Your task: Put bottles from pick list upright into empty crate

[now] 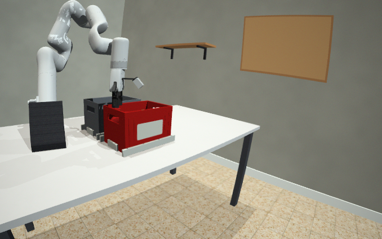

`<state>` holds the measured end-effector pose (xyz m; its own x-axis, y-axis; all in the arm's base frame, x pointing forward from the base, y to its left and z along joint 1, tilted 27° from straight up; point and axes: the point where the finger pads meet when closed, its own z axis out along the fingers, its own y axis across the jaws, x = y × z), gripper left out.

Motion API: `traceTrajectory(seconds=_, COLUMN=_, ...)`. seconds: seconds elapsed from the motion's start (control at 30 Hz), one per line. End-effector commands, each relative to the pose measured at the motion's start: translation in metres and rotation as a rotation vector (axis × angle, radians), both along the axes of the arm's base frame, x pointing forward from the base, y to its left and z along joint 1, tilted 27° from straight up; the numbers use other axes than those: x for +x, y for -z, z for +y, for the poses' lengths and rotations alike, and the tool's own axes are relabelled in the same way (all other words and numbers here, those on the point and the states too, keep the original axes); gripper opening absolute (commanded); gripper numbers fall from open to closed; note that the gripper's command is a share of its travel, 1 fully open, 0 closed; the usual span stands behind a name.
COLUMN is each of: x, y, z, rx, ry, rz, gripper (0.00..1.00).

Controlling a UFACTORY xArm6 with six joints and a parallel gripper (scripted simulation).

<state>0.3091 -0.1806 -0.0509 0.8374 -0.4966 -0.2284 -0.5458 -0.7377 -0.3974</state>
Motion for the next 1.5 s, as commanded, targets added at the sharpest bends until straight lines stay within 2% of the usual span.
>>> traceTrajectory(seconds=0.0, x=0.001, y=0.001, z=0.0, rx=-0.003, ry=0.001, rz=-0.003, gripper=0.65)
traceTrajectory(seconds=0.87, x=0.002, y=0.03, z=0.014, rx=-0.003, ry=0.001, rz=-0.003, gripper=0.65)
traceTrajectory(seconds=1.3, x=0.002, y=0.03, z=0.015, rx=-0.003, ry=0.001, rz=-0.003, gripper=0.65)
traceTrajectory(seconds=1.33, x=0.002, y=0.027, z=0.013, rx=-0.003, ry=0.001, rz=-0.003, gripper=0.0)
traceTrajectory(seconds=1.47, x=0.002, y=0.027, z=0.013, rx=-0.003, ry=0.001, rz=-0.003, gripper=0.0)
